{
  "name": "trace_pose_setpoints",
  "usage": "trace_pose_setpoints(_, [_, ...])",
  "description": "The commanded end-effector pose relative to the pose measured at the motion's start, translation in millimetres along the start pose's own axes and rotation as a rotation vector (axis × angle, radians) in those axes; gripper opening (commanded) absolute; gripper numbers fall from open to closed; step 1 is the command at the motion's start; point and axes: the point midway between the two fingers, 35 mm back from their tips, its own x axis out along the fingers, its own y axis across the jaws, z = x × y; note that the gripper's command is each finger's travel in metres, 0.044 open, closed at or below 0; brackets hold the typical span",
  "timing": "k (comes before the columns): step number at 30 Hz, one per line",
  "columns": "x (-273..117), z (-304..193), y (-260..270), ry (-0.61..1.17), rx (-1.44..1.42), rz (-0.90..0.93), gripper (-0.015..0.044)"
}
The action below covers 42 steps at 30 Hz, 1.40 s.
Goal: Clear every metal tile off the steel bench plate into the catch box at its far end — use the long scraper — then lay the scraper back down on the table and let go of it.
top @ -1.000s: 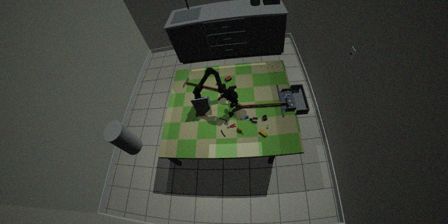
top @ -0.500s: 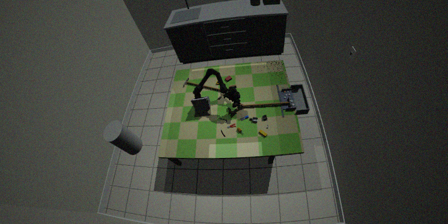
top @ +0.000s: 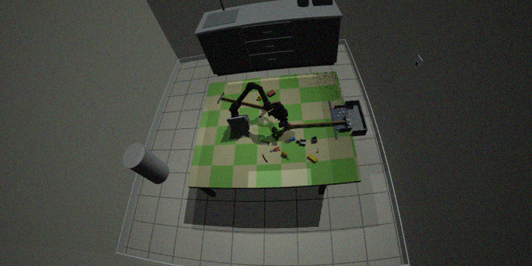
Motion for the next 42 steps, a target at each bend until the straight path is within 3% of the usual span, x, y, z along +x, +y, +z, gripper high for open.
trace_pose_setpoints(1, [3.7,7.6,-1.7,-0.009,0.001,-0.005,0.0000])
trace_pose_setpoints(42, [22.2,27.6,4.7,-0.005,0.000,0.000,0.0000])
